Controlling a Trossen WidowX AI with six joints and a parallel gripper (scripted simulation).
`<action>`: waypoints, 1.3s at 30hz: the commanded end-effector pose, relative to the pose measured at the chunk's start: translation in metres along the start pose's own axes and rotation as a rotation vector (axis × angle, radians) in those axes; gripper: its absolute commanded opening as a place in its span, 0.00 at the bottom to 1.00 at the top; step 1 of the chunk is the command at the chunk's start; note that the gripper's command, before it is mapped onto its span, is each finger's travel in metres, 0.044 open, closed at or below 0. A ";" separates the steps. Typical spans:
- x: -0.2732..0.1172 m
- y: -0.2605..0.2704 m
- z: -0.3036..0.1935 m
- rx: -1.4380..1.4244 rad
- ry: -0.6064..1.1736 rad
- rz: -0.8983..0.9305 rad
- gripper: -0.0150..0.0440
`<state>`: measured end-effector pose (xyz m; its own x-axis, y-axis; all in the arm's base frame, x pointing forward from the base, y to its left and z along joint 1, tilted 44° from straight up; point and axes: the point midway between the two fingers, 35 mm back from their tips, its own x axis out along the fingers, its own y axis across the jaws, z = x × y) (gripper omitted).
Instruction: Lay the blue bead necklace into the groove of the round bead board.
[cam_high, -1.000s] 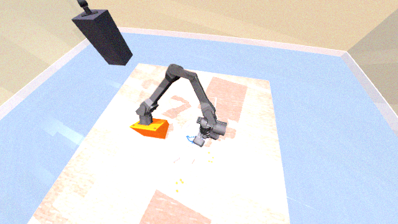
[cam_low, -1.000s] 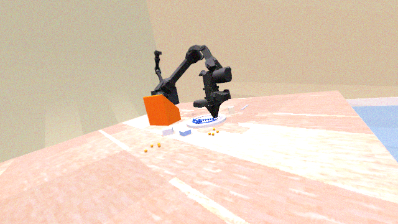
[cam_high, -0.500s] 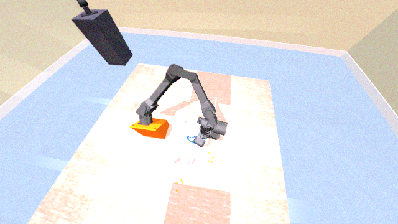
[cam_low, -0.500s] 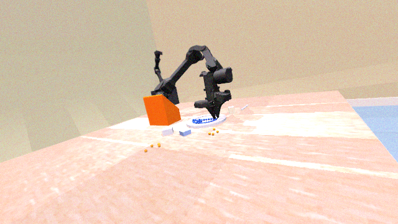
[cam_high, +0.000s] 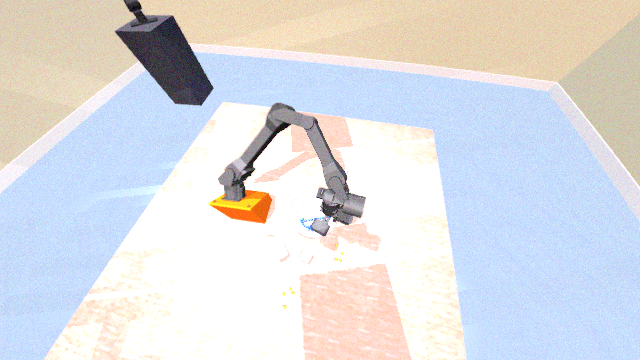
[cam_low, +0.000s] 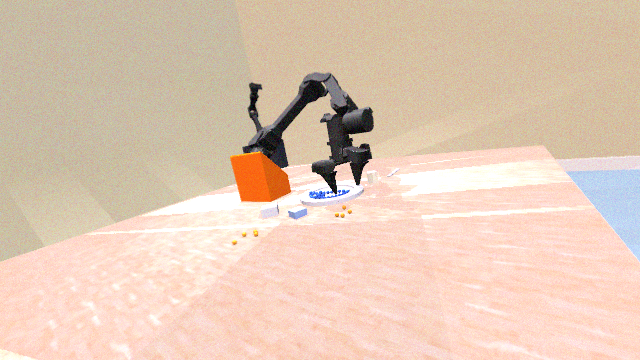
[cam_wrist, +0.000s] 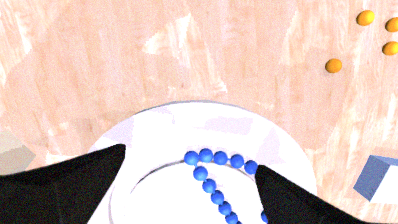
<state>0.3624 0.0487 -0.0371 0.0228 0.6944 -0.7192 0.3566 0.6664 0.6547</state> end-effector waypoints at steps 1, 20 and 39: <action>-0.002 0.000 0.000 -0.004 -0.001 0.003 1.00; -0.011 -0.004 -0.005 -0.196 -0.002 0.002 0.82; -0.034 -0.015 -0.019 -0.708 -0.001 0.001 0.46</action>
<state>0.3421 0.0210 -0.0183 0.0298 0.6962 -0.7172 -0.3123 0.6881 0.6550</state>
